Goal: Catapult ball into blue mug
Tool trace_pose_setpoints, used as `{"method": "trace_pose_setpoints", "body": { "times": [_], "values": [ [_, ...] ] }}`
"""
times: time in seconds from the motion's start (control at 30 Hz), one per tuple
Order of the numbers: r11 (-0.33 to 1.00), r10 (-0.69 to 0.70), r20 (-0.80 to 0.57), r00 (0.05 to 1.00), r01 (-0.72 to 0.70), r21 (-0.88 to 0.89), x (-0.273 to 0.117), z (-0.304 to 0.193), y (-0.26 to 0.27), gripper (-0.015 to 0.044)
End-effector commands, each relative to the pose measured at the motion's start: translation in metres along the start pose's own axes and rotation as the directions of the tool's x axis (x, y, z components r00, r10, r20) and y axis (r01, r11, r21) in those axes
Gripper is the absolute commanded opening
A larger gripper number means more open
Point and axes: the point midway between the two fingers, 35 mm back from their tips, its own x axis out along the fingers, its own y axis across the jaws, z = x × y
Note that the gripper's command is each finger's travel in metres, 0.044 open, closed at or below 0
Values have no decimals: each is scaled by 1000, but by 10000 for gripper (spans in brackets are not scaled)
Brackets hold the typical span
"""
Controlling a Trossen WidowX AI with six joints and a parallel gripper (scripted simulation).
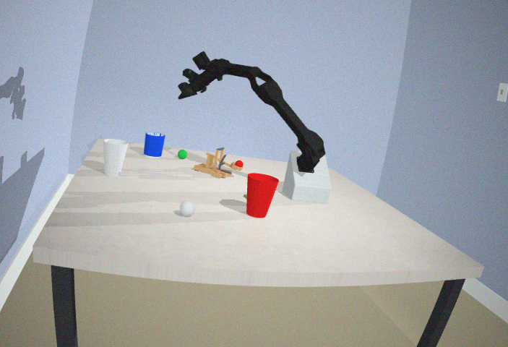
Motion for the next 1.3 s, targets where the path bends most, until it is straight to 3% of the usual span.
{"method": "trace_pose_setpoints", "body": {
  "times": [0.0,0.63,1.27],
  "values": [
    [1000,3,3,1000,-3,-3,-1,1,2,0],
    [901,-140,-249,958,18,-434,-4,-75,57,0],
    [610,-314,-468,826,-203,-766,-36,-166,97,0]
  ]
}}
